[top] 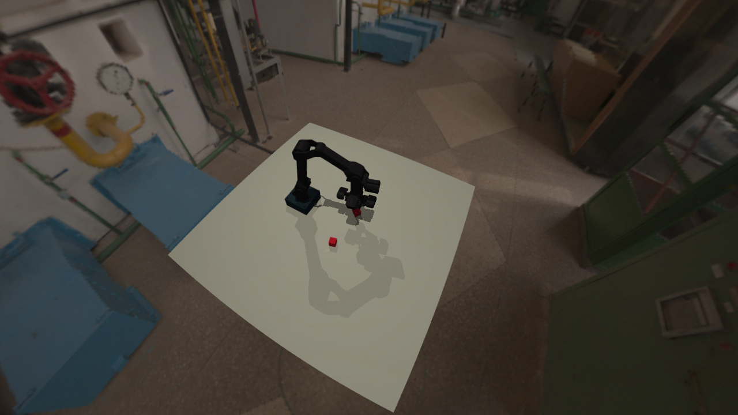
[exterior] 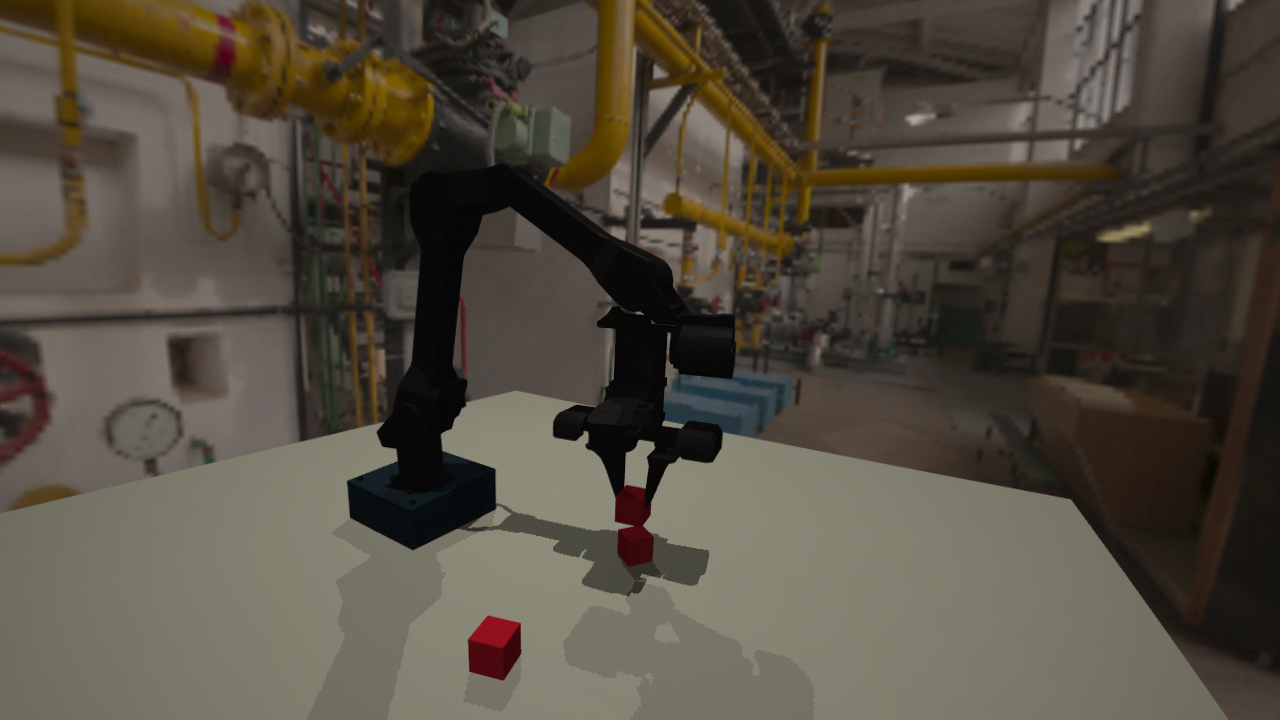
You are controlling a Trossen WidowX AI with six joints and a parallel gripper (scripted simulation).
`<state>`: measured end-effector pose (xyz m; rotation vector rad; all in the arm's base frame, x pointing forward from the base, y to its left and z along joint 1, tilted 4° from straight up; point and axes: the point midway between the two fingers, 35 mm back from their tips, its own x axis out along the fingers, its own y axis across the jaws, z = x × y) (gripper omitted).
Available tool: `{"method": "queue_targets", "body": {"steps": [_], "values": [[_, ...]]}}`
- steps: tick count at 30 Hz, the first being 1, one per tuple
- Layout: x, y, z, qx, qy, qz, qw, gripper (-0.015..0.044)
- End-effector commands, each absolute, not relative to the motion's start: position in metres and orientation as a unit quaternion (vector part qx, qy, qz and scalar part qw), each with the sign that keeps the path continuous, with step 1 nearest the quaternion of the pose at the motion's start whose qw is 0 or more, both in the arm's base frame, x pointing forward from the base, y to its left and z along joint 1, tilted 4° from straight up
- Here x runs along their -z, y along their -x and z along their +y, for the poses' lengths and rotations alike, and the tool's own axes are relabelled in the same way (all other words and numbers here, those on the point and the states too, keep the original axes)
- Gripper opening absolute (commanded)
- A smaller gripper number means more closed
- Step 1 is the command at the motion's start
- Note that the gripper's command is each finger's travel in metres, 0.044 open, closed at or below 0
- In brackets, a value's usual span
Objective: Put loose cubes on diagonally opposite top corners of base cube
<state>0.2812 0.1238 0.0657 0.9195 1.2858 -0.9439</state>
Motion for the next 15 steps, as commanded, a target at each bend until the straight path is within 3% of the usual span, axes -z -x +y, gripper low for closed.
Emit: {"method": "queue_targets", "body": {"steps": [1,15], "values": [[-0.061,-0.280,0.124,0.409,-0.400,0.556,0.603,0.0105],[-0.039,-0.281,0.122,0.410,-0.400,0.556,0.603,0.0105]]}}
